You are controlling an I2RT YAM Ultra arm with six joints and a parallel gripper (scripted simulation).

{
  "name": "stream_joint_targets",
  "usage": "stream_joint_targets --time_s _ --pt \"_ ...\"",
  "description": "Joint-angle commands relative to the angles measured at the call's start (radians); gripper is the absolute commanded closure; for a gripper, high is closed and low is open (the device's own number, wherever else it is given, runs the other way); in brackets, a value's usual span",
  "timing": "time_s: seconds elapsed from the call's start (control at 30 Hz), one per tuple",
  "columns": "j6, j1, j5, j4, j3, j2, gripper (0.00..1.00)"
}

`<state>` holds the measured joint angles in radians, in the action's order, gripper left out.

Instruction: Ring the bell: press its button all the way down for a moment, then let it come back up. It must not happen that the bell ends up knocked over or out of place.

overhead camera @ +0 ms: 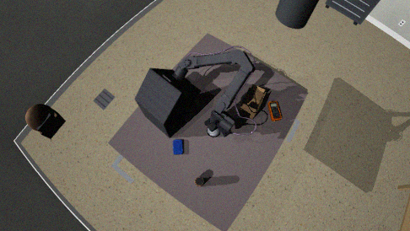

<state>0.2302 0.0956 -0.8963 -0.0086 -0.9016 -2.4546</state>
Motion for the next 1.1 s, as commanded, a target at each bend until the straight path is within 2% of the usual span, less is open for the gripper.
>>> stream_joint_targets --time_s 0.0,1.07 --pt "0.012 -0.001 -0.003 0.037 -0.033 -0.006 1.0" --pt "0.029 0.012 0.0 0.061 -0.033 -0.021 1.0"
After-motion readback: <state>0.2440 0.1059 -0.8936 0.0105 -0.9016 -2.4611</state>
